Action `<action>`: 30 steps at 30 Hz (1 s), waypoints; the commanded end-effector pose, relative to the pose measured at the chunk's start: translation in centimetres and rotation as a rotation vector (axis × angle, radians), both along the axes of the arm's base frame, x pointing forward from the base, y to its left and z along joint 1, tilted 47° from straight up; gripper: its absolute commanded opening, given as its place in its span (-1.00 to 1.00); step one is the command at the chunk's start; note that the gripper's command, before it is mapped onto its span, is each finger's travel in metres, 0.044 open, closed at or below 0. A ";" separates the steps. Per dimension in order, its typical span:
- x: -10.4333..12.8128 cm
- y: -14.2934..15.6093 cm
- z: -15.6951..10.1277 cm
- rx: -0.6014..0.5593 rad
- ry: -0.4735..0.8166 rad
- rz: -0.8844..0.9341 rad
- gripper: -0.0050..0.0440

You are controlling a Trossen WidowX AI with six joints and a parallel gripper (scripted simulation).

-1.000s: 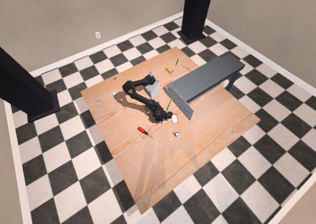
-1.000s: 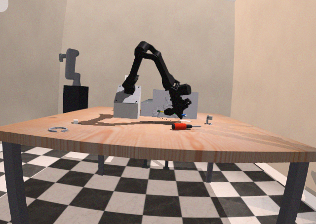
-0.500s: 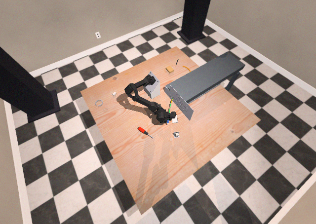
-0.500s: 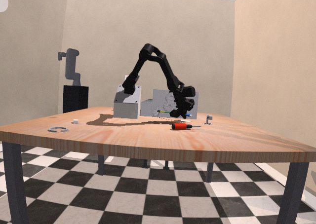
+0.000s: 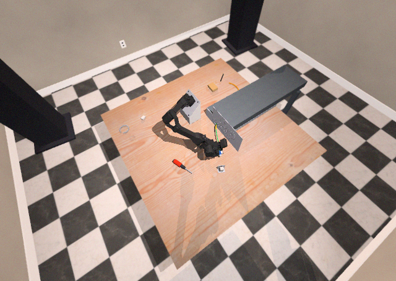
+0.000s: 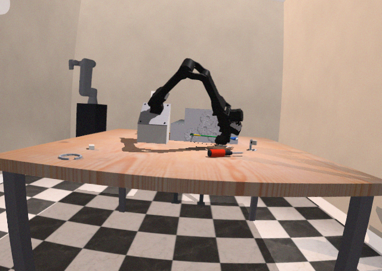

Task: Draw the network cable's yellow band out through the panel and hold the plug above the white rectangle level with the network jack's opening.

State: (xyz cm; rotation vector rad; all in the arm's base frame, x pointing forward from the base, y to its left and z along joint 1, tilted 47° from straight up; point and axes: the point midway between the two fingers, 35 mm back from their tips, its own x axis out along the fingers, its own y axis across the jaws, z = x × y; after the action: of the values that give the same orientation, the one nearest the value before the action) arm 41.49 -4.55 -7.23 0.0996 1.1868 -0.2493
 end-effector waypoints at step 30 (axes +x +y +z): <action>-2.1 0.6 -0.8 0.008 -0.008 0.010 -1.00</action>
State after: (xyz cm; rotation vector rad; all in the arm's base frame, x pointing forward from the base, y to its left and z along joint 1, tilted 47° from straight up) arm 39.33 -3.90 -8.23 0.0965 1.1866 -0.2374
